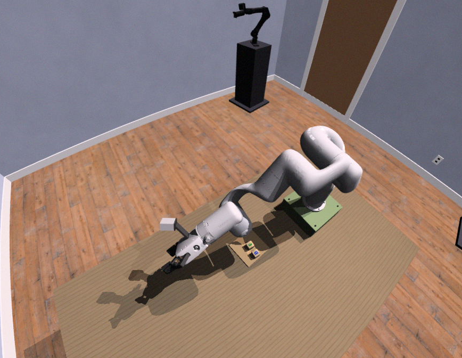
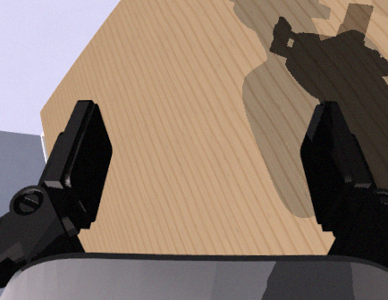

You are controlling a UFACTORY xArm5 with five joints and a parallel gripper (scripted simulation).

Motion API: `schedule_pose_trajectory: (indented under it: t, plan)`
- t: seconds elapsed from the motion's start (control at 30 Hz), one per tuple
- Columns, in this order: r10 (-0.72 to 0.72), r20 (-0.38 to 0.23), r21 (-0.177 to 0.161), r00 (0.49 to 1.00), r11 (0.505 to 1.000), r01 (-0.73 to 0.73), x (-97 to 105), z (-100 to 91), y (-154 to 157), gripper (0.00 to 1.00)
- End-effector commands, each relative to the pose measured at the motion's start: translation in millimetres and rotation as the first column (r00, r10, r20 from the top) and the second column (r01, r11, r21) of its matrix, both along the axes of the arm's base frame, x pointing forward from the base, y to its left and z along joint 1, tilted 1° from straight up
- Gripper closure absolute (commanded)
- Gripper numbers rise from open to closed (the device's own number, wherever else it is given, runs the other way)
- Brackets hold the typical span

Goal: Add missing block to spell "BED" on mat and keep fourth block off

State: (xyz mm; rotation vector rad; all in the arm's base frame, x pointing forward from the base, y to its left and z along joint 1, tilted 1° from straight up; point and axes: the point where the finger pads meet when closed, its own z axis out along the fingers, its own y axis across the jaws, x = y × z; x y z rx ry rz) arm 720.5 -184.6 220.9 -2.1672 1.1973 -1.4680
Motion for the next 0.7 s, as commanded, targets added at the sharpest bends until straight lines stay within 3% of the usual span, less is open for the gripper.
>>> schedule_pose_trajectory:
  t: [0.0, 0.67]
  plan:
    - [0.0, 0.005, -0.001, 1.0, 1.0, 0.0, 0.6, 2.8, -0.2, 0.0]
    - [-0.005, -0.001, 0.011, 1.0, 1.0, 0.005, 0.0, 1.5, 0.2, 0.0]
